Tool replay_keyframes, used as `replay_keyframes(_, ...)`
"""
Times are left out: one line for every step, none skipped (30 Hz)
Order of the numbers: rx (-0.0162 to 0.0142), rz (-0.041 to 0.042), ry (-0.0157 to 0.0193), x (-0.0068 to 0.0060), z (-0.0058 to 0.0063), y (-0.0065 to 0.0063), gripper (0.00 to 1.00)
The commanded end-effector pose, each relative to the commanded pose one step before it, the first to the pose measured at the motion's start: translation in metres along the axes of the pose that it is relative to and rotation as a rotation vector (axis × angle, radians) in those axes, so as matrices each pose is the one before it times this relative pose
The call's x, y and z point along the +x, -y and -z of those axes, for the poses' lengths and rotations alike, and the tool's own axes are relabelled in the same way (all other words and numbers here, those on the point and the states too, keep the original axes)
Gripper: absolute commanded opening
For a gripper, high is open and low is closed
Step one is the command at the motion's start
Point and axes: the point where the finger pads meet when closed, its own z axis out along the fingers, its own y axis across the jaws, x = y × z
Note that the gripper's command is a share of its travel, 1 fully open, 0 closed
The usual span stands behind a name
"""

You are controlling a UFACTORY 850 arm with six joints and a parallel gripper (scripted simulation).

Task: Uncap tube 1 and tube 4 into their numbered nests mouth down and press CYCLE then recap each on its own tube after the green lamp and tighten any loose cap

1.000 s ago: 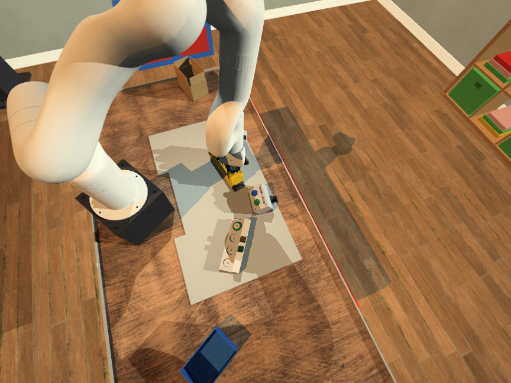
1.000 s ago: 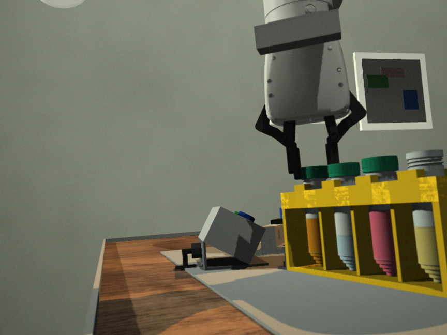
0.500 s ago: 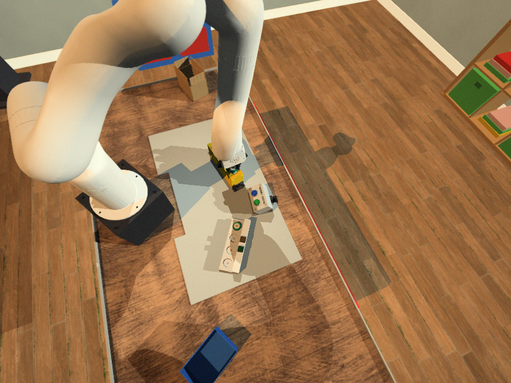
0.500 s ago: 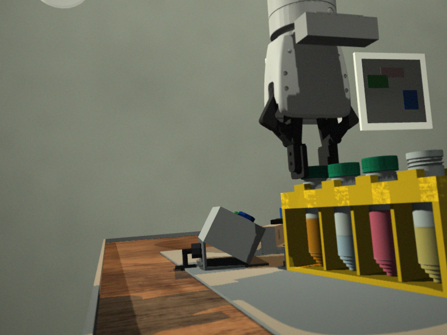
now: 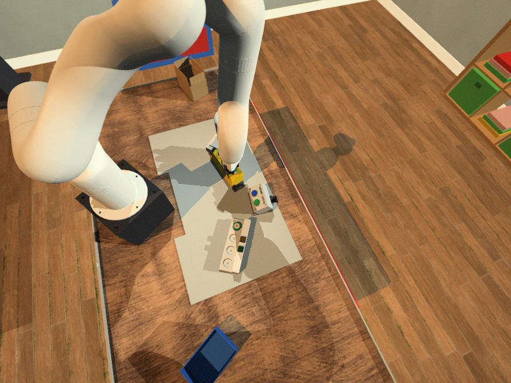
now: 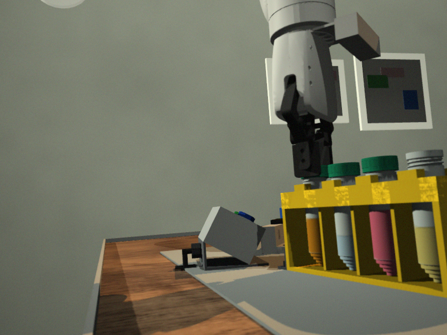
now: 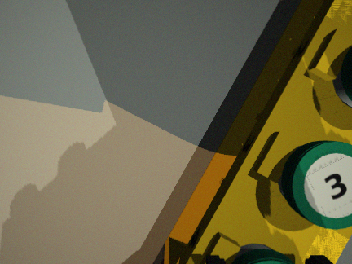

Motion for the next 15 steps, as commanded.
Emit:
replay_keyframes(0.03439, 0.26994, 0.00685, -0.00042, 0.00041, -0.00076, 0.0)
replay_keyframes(0.0, 0.0, 0.0, 0.0, 0.0, 0.0, 0.0)
replay_keyframes(0.0, 0.0, 0.0, 0.0, 0.0, 0.0, 0.0)
replay_keyframes(0.00002, 0.0, 0.0, -0.00002, 0.00002, -0.00001, 0.0)
replay_keyframes(0.0, 0.0, 0.0, 0.0, 0.0, 0.0, 0.0)
replay_keyframes(0.0, 0.0, 0.0, 0.0, 0.0, 0.0, 0.0)
replay_keyframes(0.0, 0.0, 0.0, 0.0, 0.0, 0.0, 0.0)
replay_keyframes(0.0, 0.0, 0.0, 0.0, 0.0, 0.0, 0.0)
replay_keyframes(0.0, 0.0, 0.0, 0.0, 0.0, 0.0, 0.0)
replay_keyframes(-0.00003, 0.0, 0.00001, 0.00003, -0.00003, 0.00002, 0.46)
replay_keyframes(0.00001, 0.0, 0.0, -0.00001, 0.00001, 0.0, 0.46)
replay_keyframes(0.00001, 0.0, 0.0, -0.00001, 0.0, 0.0, 0.46)
replay_keyframes(0.0, 0.0, 0.0, 0.0, 0.0, 0.0, 0.46)
replay_keyframes(0.0, 0.0, 0.0, 0.0, 0.0, 0.0, 0.46)
replay_keyframes(0.0, 0.0, 0.0, 0.0, 0.0, 0.0, 0.46)
